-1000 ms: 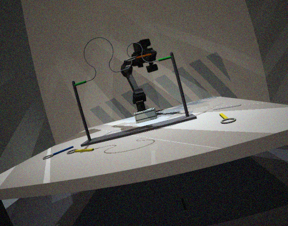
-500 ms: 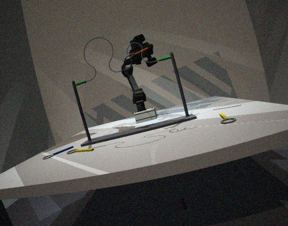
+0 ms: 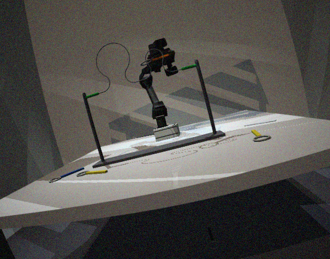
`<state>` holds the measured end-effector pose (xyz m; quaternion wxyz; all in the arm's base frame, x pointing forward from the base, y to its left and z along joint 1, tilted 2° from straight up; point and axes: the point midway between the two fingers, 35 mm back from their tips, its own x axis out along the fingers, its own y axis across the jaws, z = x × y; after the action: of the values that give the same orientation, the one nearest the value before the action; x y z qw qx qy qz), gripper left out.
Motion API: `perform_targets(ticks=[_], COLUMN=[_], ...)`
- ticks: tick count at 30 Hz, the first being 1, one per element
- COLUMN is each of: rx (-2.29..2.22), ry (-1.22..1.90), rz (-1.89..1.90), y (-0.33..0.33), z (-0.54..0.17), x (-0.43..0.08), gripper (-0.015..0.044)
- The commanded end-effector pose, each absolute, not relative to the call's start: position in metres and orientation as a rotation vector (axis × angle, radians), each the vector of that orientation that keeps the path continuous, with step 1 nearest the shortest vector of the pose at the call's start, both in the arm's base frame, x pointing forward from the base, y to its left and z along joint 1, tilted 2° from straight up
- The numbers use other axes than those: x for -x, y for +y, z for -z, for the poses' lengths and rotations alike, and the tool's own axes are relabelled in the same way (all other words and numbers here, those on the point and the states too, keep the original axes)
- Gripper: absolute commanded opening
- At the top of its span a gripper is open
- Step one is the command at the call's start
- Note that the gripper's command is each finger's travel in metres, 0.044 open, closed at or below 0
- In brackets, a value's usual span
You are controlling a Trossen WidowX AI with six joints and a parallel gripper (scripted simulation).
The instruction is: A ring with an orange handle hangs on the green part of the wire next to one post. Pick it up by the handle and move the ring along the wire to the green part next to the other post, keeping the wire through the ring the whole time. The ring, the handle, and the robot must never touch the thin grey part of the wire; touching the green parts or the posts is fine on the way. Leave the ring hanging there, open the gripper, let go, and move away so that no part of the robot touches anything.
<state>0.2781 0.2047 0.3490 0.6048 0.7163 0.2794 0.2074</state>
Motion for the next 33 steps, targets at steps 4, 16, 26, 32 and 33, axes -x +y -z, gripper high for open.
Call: perform_targets(ticks=[4,16,26,32,33], rx=[-1.537,-1.254,-1.009,-0.862,-0.837], ry=[0.649,0.648,0.639,0.631,0.629], rz=[-0.454,-0.387,-0.328,-0.292,-0.286], y=[0.206,0.204,0.198,0.193,0.192], z=[-0.342,-0.321,-0.303,-0.293,-0.292], x=[-0.278,-0.278,-0.279,-0.279,-0.28], gripper=[-0.015,-0.015,-0.015,-0.015,-0.015])
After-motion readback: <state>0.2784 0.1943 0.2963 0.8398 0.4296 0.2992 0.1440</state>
